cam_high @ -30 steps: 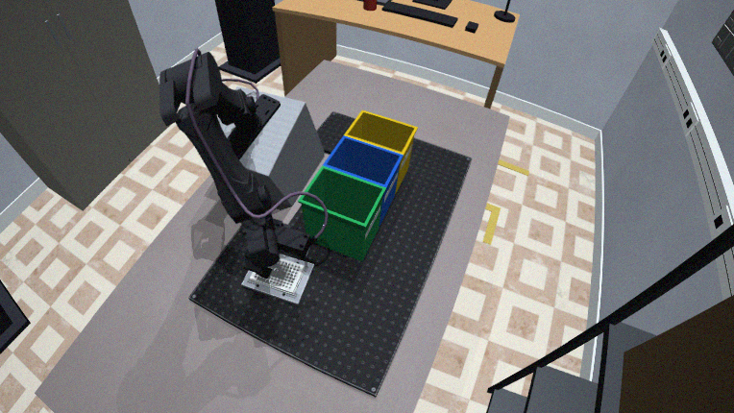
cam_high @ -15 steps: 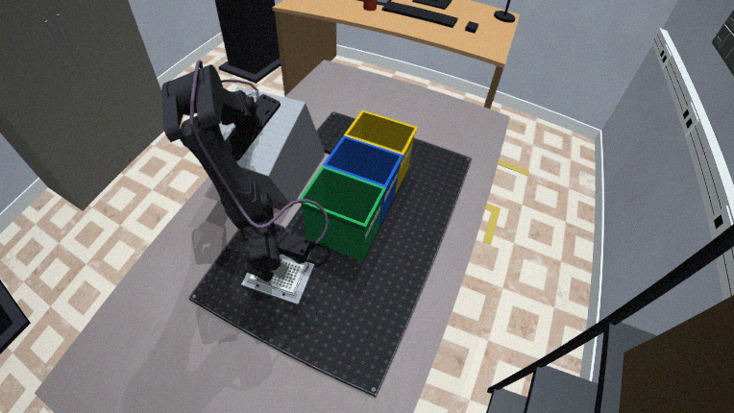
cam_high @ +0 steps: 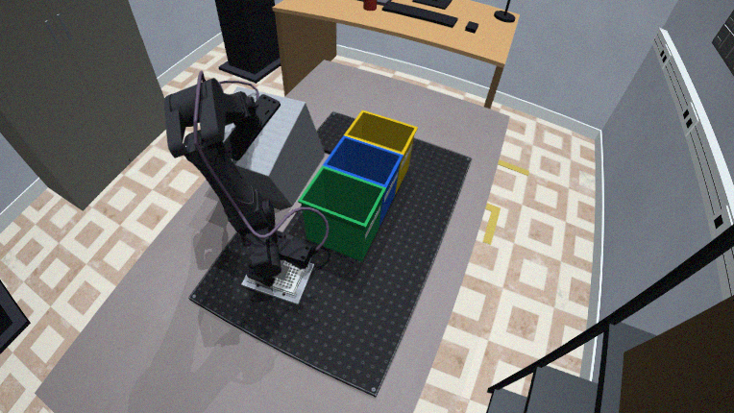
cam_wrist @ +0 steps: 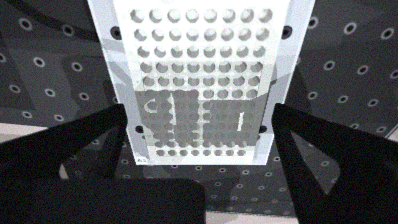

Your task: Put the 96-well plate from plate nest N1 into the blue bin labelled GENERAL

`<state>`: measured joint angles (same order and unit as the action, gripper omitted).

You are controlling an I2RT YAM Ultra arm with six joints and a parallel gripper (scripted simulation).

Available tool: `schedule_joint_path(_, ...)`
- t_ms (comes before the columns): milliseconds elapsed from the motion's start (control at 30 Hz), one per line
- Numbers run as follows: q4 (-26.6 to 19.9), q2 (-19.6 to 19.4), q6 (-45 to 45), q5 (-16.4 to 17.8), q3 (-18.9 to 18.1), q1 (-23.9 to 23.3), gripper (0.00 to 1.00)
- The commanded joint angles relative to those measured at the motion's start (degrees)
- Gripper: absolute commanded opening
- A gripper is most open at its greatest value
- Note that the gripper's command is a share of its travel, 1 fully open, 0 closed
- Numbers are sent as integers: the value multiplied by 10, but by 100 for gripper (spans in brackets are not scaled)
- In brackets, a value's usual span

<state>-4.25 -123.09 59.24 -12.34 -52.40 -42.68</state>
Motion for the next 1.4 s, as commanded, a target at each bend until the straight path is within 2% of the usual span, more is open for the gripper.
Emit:
schedule_joint_path(0, 15, -9, 6, 13, -14, 0, 100)
schedule_joint_path(333, 42, -46, 12, 15, -26, -7, 100)
schedule_joint_path(867, 35, -37, 8, 10, -15, -3, 100)
schedule_joint_path(900, 35, -37, 8, 10, -15, -3, 0)
schedule_joint_path(1367, 35, -37, 8, 10, -15, -3, 0)
